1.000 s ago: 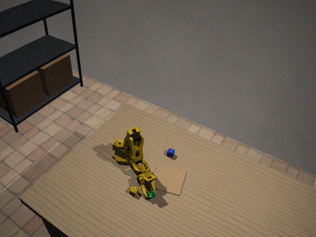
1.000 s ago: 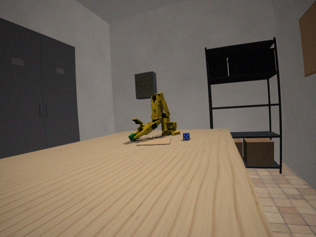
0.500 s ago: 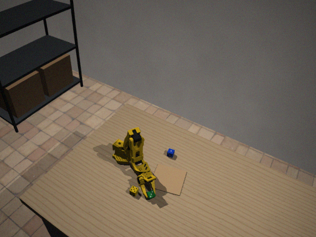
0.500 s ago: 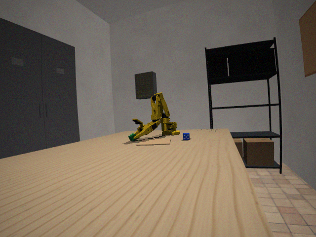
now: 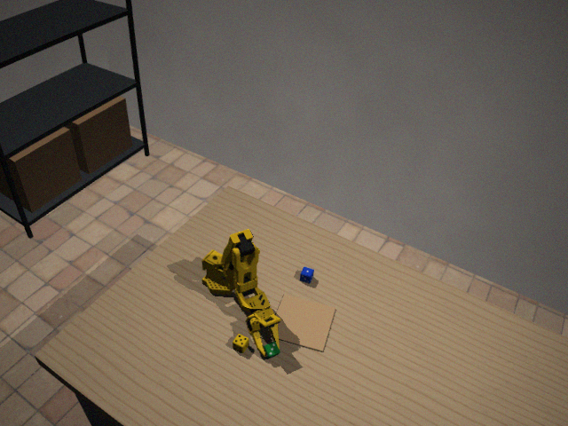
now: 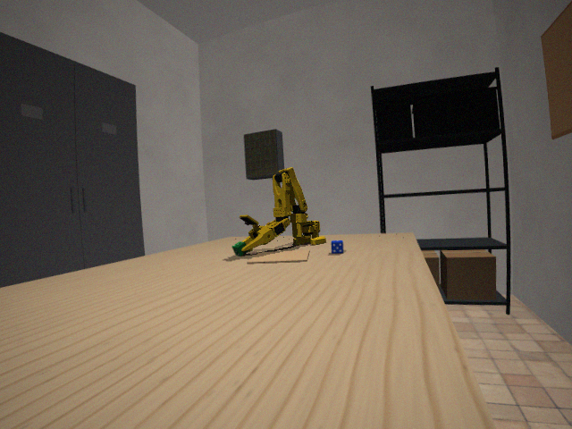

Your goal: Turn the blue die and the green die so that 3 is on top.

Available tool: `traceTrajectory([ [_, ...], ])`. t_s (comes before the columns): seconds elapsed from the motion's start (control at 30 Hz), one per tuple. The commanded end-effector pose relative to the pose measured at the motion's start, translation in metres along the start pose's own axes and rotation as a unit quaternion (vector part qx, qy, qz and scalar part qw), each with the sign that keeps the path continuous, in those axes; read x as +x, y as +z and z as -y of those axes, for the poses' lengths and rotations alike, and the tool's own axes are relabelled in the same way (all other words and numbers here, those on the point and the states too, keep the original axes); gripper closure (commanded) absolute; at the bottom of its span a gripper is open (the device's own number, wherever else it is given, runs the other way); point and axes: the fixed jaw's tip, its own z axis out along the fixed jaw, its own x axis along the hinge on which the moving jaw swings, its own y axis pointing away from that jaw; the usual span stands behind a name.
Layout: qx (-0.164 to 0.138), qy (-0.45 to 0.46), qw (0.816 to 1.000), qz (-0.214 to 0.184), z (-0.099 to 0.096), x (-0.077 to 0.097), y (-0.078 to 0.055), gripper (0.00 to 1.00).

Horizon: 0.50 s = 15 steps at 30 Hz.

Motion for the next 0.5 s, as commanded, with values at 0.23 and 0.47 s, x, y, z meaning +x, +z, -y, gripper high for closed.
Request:
traceTrajectory([
  [0.23,0.003,0.005,1.0,0.023,0.0016,-0.0092,0.002,0.83],
  [0.47,0.003,0.005,1.0,0.023,0.0016,-0.0092,0.002,0.83],
])
